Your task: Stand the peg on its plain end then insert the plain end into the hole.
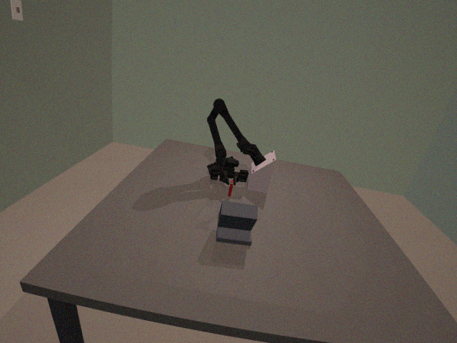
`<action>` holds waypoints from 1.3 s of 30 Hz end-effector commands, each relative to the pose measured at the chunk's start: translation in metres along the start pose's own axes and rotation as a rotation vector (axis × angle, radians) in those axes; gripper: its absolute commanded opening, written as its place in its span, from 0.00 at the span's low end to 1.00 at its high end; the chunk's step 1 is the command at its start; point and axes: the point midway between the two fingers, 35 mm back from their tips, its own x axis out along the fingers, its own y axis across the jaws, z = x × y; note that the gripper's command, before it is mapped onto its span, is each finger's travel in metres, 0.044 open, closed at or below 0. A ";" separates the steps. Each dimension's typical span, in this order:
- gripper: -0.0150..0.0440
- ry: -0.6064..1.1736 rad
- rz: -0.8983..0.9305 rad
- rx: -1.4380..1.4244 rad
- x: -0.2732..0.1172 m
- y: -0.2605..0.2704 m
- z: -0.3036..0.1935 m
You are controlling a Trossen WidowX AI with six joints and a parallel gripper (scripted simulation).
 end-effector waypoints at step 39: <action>1.00 0.020 0.039 -0.010 -0.002 -0.026 0.072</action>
